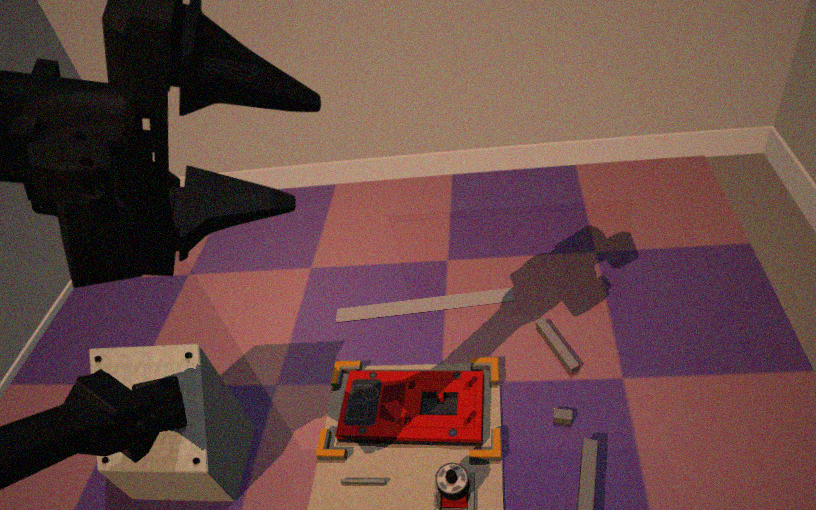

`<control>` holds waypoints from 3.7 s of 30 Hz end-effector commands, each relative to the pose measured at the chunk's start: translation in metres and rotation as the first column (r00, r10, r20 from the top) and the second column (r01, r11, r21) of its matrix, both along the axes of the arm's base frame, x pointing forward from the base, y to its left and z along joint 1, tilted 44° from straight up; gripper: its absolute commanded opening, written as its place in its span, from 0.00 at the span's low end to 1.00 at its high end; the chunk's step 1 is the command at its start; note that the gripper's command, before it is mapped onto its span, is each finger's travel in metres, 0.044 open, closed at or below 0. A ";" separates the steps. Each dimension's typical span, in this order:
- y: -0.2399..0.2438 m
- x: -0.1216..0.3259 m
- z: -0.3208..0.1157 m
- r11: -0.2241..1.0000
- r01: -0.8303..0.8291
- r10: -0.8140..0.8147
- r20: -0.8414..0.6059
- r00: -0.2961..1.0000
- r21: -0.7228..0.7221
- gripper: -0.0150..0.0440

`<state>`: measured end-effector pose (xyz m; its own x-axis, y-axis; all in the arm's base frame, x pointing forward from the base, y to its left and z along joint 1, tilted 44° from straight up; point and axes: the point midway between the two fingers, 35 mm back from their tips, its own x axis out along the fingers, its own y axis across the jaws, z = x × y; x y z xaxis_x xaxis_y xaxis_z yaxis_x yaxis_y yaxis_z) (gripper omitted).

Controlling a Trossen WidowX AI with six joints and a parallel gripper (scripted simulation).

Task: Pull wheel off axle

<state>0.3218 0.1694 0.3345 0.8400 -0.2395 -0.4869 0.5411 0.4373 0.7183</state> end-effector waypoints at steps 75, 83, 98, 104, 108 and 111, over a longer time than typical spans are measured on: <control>-0.313 0.020 -0.347 0.631 -0.758 -0.205 -0.978 0.041 -0.164 0.72; -0.313 0.020 -0.347 0.631 -0.758 -0.205 -0.978 0.041 -0.164 0.56; -0.311 0.021 -0.344 0.630 -0.759 -0.205 -0.978 0.041 -0.164 0.25; -0.309 0.021 -0.343 0.630 -0.759 -0.205 -0.978 0.041 -0.164 0.25; -0.309 0.021 -0.342 0.630 -0.759 -0.205 -0.978 0.042 -0.164 0.25; -0.308 0.021 -0.341 0.629 -0.759 -0.205 -0.978 0.042 -0.164 0.25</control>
